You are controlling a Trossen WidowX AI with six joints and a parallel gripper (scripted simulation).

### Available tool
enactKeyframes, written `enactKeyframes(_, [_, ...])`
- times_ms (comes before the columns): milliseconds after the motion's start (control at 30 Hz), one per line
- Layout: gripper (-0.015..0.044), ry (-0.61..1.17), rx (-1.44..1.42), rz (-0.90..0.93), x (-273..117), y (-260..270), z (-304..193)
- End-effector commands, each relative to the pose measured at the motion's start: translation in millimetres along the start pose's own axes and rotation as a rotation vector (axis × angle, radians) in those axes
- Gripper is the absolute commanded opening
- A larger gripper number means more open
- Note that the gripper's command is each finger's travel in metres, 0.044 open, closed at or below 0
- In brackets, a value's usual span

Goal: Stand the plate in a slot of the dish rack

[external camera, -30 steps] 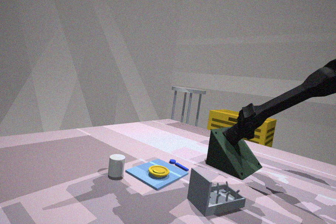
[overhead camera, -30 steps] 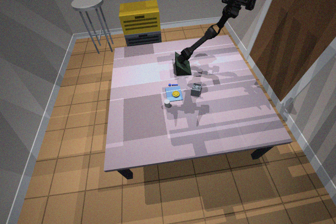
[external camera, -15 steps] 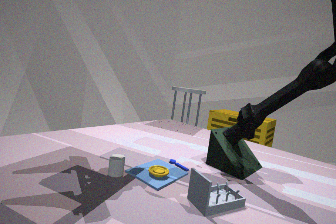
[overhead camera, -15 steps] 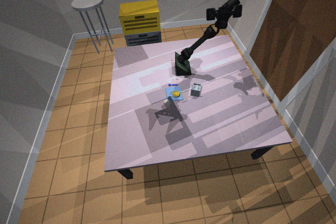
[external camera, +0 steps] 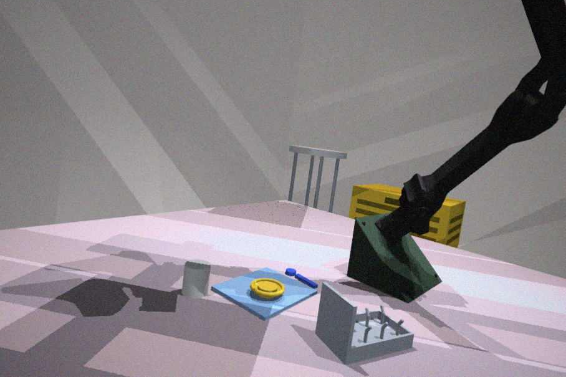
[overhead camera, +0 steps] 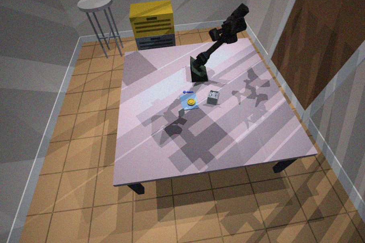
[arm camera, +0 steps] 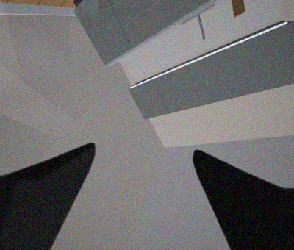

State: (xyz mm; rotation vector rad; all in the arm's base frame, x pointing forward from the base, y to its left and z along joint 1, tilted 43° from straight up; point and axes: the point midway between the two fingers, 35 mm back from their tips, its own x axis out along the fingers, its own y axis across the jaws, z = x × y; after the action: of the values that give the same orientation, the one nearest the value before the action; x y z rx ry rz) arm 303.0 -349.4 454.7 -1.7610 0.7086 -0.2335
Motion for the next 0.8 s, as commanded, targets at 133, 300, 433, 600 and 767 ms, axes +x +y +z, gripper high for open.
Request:
enactKeyframes(133, [0.04, -0.098, 0.172, 0.145, 27, 47, 22])
enactKeyframes(300, [0.04, -0.151, 0.287, 0.25, 41, 79, 38])
enactKeyframes(433, [0.04, -0.188, 0.378, 0.337, 50, 103, 52])
enactKeyframes(600, [0.04, -0.227, 0.492, 0.451, 58, 133, 70])
enactKeyframes(767, [0.04, -0.256, 0.605, 0.569, 63, 163, 88])
